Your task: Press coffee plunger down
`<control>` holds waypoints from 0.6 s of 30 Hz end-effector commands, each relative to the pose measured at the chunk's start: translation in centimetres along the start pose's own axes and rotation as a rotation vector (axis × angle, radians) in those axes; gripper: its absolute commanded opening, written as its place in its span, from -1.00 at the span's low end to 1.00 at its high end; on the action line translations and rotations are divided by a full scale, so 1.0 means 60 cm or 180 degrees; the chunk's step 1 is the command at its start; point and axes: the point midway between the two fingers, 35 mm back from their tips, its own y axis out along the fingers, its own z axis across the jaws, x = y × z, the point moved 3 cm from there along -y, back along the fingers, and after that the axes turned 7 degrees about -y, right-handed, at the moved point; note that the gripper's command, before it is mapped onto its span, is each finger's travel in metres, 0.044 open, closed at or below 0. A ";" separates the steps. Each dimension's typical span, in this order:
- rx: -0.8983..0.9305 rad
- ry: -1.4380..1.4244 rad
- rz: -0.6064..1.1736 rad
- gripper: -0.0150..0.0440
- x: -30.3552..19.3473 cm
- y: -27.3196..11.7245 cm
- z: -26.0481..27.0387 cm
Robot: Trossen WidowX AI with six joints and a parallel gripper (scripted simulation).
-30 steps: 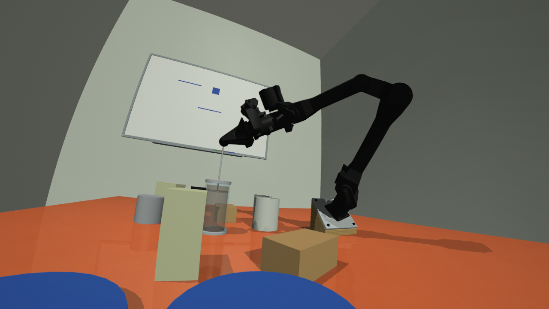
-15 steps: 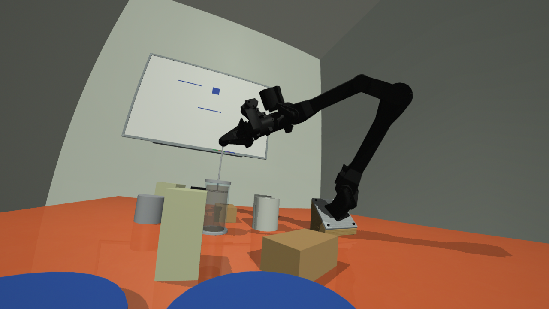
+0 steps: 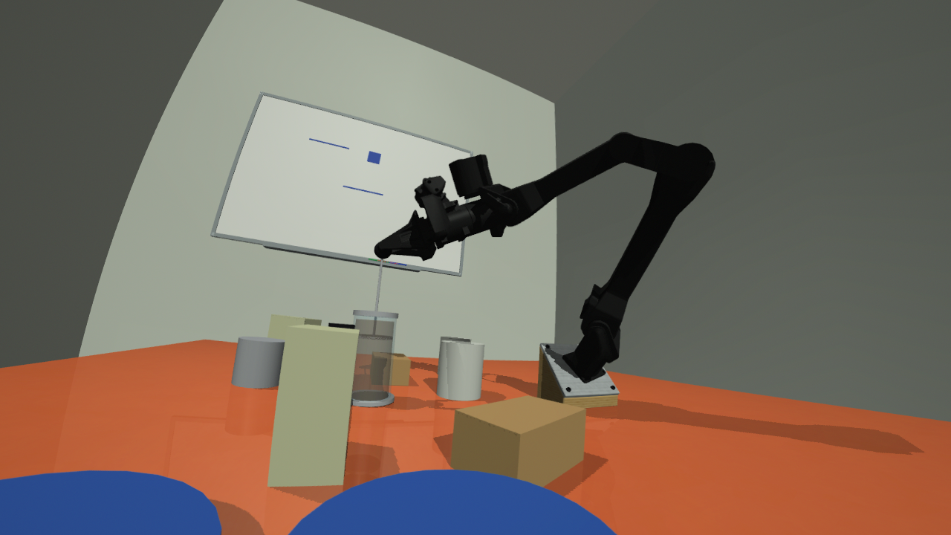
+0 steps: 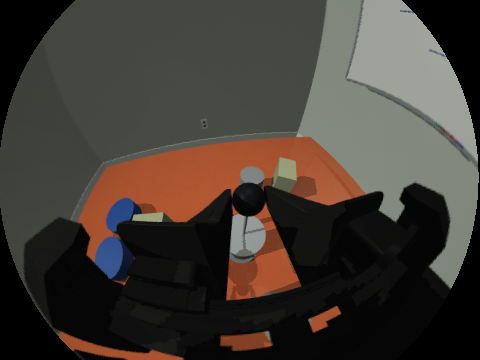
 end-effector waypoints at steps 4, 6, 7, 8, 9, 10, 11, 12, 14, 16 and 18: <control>0.0014 0.0070 0.0118 -0.11 -0.040 0.022 0.001; 0.0014 0.0070 0.0118 -0.11 -0.045 0.025 0.001; 0.0014 0.0071 0.0118 -0.11 -0.047 0.027 0.002; 0.0014 0.0071 0.0117 -0.11 -0.049 0.029 0.002; 0.0014 0.0071 0.0117 -0.11 -0.052 0.030 0.002; 0.0014 0.0071 0.0117 -0.11 -0.054 0.032 0.003; 0.0014 0.0071 0.0117 -0.11 -0.056 0.033 0.003; 0.0014 0.0071 0.0116 -0.11 -0.058 0.035 0.004; 0.0015 0.0072 0.0116 -0.11 -0.063 0.038 0.004; 0.0015 0.0072 0.0115 -0.11 -0.068 0.040 0.005; 0.0016 0.0073 0.0114 -0.11 -0.072 0.043 0.006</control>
